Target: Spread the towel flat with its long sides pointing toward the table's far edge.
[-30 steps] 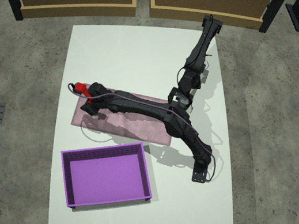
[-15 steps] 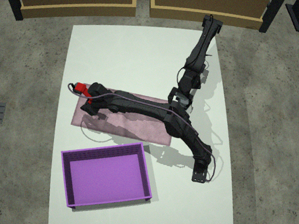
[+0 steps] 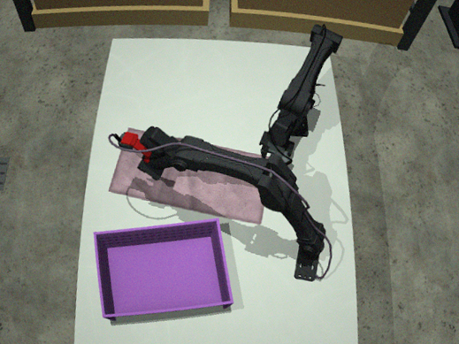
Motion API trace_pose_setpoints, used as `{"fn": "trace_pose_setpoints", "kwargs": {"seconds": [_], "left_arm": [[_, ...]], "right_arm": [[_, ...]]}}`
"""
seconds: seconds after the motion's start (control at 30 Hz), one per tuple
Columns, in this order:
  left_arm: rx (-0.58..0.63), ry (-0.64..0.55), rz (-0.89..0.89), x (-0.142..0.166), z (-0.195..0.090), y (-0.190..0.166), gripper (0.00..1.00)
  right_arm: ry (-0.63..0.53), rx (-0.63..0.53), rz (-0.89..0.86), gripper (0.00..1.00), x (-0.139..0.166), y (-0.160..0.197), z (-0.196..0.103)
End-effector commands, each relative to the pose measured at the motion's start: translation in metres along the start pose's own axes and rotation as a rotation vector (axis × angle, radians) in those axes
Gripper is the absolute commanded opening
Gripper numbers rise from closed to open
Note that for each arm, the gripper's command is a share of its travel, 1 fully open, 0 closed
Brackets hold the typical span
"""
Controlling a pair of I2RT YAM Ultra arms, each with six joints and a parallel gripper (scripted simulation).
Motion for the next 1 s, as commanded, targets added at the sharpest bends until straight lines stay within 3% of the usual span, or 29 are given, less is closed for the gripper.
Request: {"fn": "trace_pose_setpoints", "kwargs": {"seconds": [0.0,0.13,0.2,0.23,0.43,0.97], "left_arm": [[-0.016,0.139,-0.051,0.025,-0.031,-0.003,0.34],[-0.042,0.282,-0.099,0.056,-0.041,0.004,0.34],[-0.042,0.282,-0.099,0.056,-0.041,0.004,0.34],[-0.050,0.326,-0.108,0.065,-0.040,0.004,0.34],[-0.083,0.503,-0.174,0.100,-0.064,0.009,0.34],[-0.088,0.484,-0.164,0.202,-0.110,0.017,0.34]], "right_arm": [[0.149,-0.025,-0.087,0.34,0.035,0.002,0.013],[0.265,-0.046,-0.151,0.34,0.062,0.003,0.024],[0.265,-0.046,-0.151,0.34,0.062,0.003,0.024],[0.251,-0.044,-0.187,0.34,0.047,0.004,0.020],[0.241,-0.033,-0.189,0.34,0.043,0.000,0.013],[0.233,-0.037,-0.185,0.34,0.042,0.001,0.014]]}}
Point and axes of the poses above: on each arm, the point where the finger pads meet when closed, its own z axis out along the fingers, its own y axis across the jaws, x = y × z, the point moved 4 cm from there along -z, back along the fingers, and after that the axes turned 6 degrees about -z, right-handed, at the moved point
